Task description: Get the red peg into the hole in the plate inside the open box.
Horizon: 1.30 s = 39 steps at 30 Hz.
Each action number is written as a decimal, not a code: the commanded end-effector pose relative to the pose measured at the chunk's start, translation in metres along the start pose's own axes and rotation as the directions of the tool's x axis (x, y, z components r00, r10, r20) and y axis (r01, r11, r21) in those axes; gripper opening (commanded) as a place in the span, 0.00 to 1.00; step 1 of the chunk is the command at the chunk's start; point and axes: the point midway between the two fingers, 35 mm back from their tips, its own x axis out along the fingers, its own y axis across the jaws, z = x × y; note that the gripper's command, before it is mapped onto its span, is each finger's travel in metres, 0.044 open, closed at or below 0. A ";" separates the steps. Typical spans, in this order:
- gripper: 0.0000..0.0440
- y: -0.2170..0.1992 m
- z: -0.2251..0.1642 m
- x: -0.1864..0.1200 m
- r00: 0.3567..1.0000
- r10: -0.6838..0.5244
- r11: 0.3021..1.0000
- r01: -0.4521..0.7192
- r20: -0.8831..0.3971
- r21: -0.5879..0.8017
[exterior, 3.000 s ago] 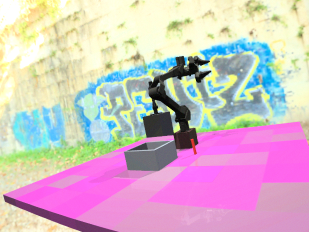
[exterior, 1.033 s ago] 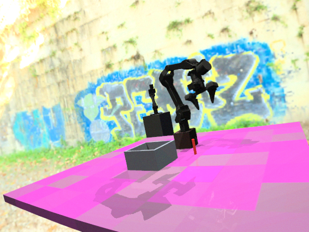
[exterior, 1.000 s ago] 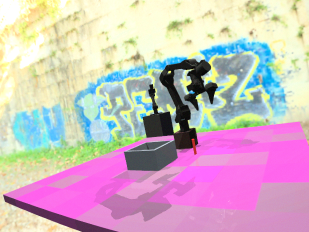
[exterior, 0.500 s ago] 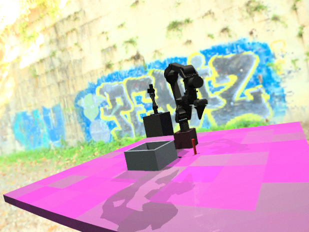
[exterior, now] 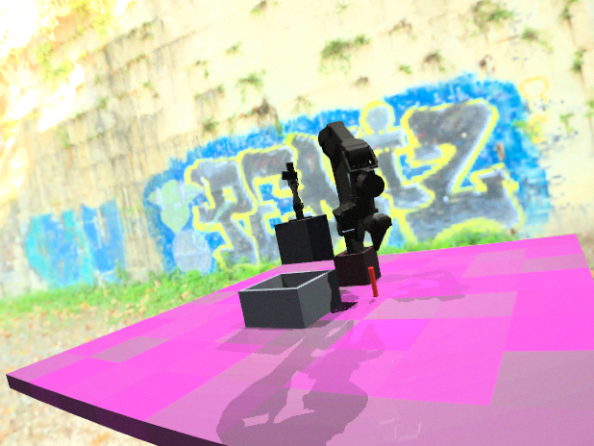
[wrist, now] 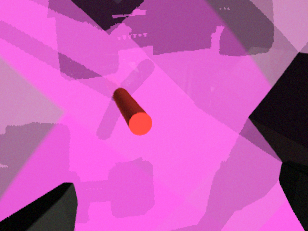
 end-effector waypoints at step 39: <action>0.42 0.016 0.012 0.119 0.997 -0.076 0.997 0.076 0.014 0.015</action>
